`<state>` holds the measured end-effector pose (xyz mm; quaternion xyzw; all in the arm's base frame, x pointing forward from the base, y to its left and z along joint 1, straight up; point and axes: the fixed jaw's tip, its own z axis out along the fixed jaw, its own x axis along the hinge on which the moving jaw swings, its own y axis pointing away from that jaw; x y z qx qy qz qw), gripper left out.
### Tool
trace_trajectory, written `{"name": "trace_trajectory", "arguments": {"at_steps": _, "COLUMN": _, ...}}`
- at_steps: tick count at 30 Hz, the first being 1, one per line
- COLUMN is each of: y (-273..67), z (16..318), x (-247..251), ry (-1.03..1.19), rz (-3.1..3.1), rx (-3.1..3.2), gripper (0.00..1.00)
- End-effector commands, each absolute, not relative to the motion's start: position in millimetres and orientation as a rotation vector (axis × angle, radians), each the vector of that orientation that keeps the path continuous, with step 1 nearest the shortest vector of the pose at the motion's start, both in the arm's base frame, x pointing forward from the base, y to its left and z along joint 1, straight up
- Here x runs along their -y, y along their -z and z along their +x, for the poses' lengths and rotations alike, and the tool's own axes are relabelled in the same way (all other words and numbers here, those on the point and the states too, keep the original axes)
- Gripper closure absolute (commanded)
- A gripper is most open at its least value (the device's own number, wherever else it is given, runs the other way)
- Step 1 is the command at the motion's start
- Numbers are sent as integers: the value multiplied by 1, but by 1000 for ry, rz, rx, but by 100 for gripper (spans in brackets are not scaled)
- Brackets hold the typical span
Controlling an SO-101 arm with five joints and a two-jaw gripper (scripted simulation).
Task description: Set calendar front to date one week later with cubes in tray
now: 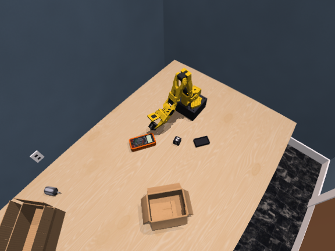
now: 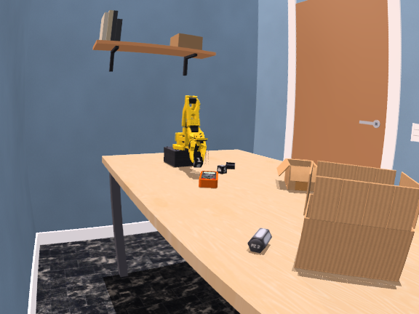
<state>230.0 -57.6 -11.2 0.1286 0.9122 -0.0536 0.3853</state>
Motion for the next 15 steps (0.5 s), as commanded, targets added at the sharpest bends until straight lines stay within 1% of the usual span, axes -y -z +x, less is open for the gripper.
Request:
{"name": "trace_trajectory", "arguments": {"at_steps": 1, "y": 14, "z": 227, "x": 59, "ry": 134, "rz": 353, "rx": -2328, "gripper": 100}}
{"name": "trace_trajectory", "arguments": {"at_steps": 15, "y": 17, "z": 232, "x": 61, "ry": 144, "rz": 343, "rx": -2247, "gripper": 100}}
